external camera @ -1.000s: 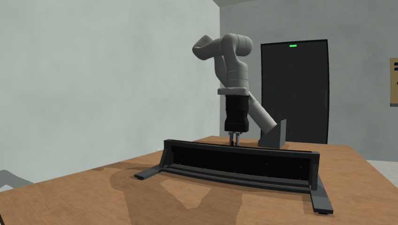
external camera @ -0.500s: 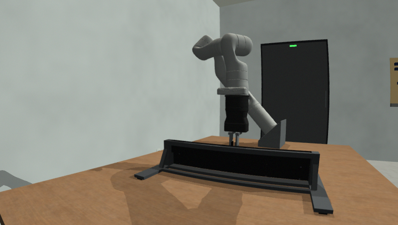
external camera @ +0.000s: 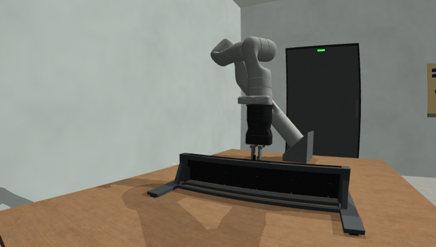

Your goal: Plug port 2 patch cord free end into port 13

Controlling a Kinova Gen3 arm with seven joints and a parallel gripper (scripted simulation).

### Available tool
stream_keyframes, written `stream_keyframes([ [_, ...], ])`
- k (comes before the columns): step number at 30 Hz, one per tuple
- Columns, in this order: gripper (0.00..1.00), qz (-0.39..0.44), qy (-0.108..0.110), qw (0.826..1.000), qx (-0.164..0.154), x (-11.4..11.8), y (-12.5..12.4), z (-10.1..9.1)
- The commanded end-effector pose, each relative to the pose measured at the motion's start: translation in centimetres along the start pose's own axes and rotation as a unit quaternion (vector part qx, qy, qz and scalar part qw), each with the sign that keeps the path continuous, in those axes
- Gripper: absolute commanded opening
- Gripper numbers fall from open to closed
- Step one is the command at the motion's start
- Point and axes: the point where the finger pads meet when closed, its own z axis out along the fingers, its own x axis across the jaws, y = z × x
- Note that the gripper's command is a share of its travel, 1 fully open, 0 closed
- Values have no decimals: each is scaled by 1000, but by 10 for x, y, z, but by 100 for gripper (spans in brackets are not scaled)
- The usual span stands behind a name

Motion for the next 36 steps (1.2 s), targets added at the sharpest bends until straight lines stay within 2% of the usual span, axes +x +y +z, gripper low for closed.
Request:
stream_keyframes([
  [1,0,1,-1,1000,3,0,-2,-2],
  [2,0,1,-1,1000,3,0,-2,-2],
  [3,73,0,0,1000,1,0,0,-2],
  [36,73,0,0,1000,1,0,0,-2],
])
